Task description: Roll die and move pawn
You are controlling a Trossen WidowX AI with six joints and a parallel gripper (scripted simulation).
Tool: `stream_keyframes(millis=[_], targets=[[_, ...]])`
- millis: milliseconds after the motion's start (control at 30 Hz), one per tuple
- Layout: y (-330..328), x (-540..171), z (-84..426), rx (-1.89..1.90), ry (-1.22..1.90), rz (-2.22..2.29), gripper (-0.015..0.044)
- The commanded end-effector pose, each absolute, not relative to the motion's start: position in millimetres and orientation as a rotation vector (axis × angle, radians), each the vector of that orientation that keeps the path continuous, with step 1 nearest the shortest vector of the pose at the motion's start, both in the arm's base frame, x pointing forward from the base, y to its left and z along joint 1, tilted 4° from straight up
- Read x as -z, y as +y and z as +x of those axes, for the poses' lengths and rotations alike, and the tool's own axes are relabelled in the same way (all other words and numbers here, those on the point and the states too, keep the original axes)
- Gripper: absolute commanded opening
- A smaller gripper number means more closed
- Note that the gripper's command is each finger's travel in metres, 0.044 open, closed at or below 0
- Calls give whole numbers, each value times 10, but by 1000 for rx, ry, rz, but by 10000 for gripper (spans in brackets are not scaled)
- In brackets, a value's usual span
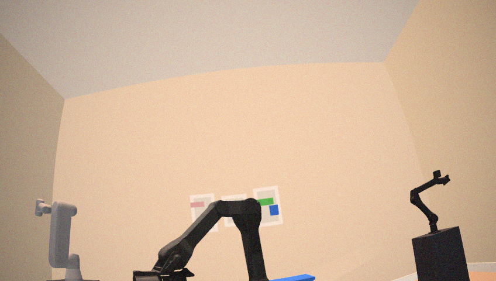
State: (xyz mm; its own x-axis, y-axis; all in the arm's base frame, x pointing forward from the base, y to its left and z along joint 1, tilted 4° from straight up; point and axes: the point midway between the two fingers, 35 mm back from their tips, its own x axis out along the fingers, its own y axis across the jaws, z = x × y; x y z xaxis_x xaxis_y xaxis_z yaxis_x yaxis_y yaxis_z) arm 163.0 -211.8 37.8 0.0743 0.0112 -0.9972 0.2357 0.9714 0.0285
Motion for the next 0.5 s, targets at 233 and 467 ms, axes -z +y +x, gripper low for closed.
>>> stream_keyframes(millis=[233, 467], targets=[[-2046, -913, 1580, 182, 1484, 194, 0], [-1900, -883, 1771, 160, 1487, 173, 0]])
